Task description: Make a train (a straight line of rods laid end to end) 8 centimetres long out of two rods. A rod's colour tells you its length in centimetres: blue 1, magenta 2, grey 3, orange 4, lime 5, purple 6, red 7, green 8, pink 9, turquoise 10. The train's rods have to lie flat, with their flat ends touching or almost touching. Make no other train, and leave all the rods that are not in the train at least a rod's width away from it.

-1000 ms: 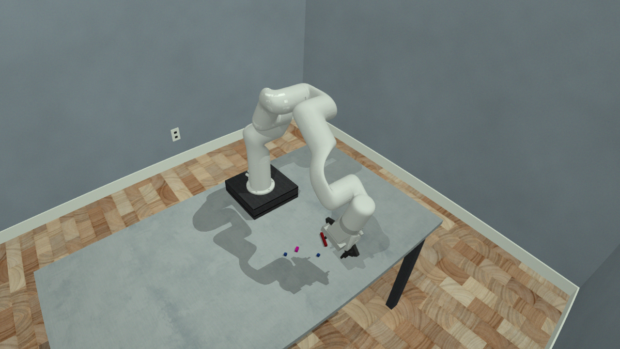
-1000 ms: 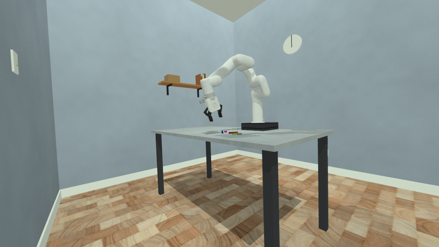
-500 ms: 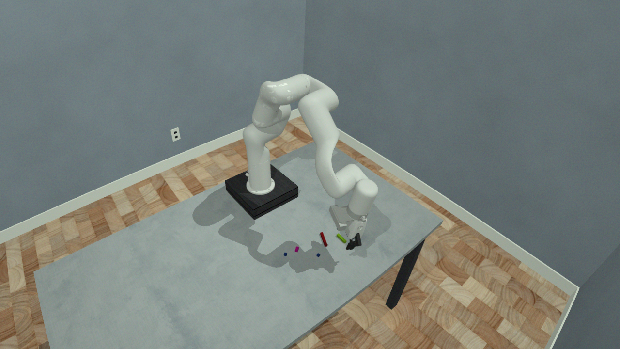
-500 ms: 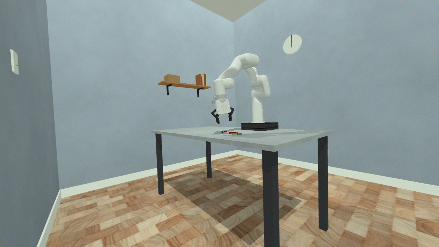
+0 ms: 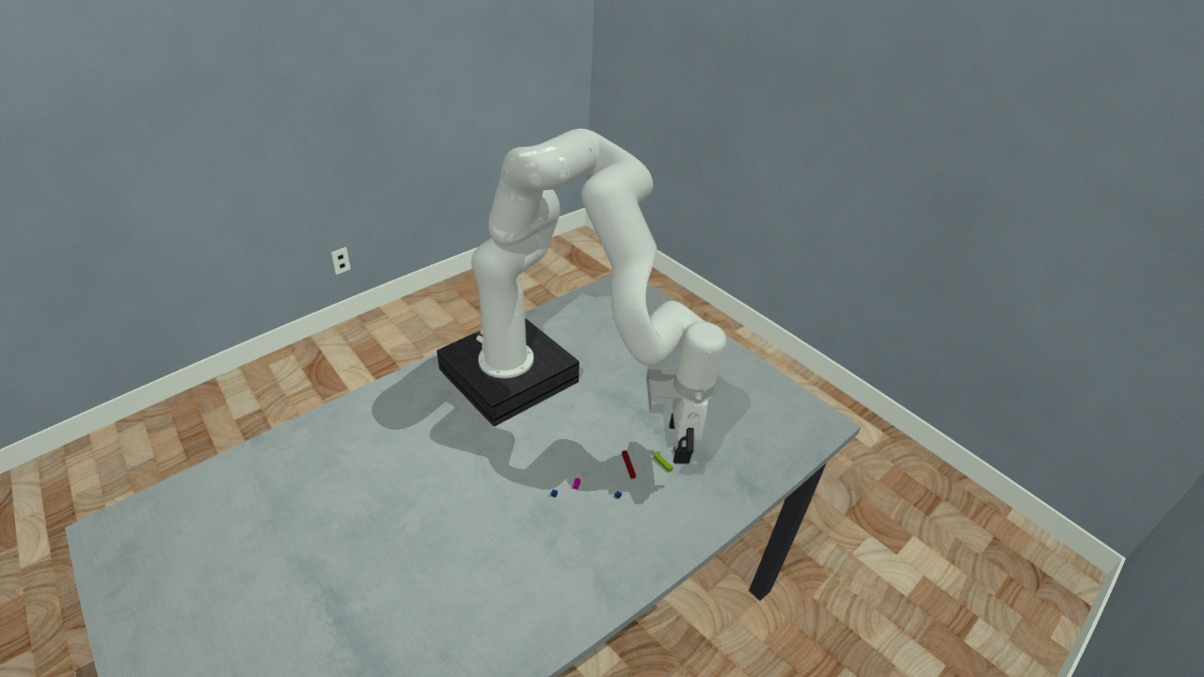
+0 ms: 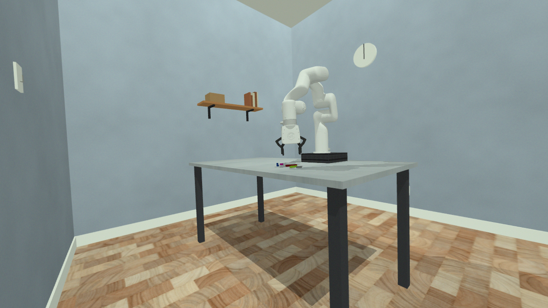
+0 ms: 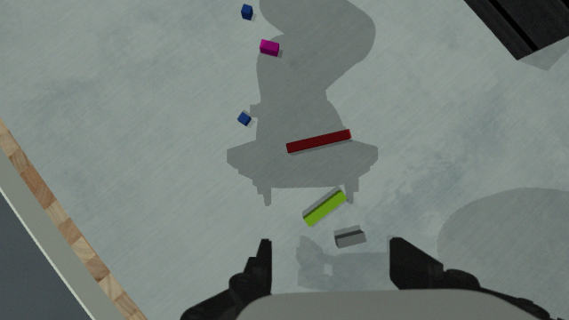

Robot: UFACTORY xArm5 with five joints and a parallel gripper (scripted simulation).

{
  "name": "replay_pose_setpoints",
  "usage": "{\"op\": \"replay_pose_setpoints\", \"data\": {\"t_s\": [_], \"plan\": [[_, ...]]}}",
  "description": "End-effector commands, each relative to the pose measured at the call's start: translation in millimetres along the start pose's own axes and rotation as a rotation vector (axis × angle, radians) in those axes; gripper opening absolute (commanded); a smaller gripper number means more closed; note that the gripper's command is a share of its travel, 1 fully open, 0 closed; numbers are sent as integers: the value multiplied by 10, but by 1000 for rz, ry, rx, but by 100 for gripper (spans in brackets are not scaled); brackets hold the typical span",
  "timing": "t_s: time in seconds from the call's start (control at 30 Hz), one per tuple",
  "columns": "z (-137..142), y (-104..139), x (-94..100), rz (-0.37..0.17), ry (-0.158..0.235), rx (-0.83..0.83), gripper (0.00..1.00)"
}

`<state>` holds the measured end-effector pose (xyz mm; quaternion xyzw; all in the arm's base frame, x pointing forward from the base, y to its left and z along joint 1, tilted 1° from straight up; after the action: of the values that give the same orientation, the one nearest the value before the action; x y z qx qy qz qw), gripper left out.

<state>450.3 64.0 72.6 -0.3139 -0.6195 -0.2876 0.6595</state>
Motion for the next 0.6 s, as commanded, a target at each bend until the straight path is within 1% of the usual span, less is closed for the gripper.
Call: {"op": "replay_pose_setpoints", "data": {"t_s": [0.0,0.57], "plan": [[157,22,-17,-41,-24,-85,100],[184,23,-21,-46,-26,-98,100]]}}
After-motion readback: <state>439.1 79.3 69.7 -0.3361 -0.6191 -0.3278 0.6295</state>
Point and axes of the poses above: the point where the finger pads meet when closed, its own x axis back along the fingers, its own z axis across the jaws, y = z × x, the point moved 6 cm from there along x, back along the fingers, and after that the axes turned 4 degrees about -x, right-handed, at the moved point
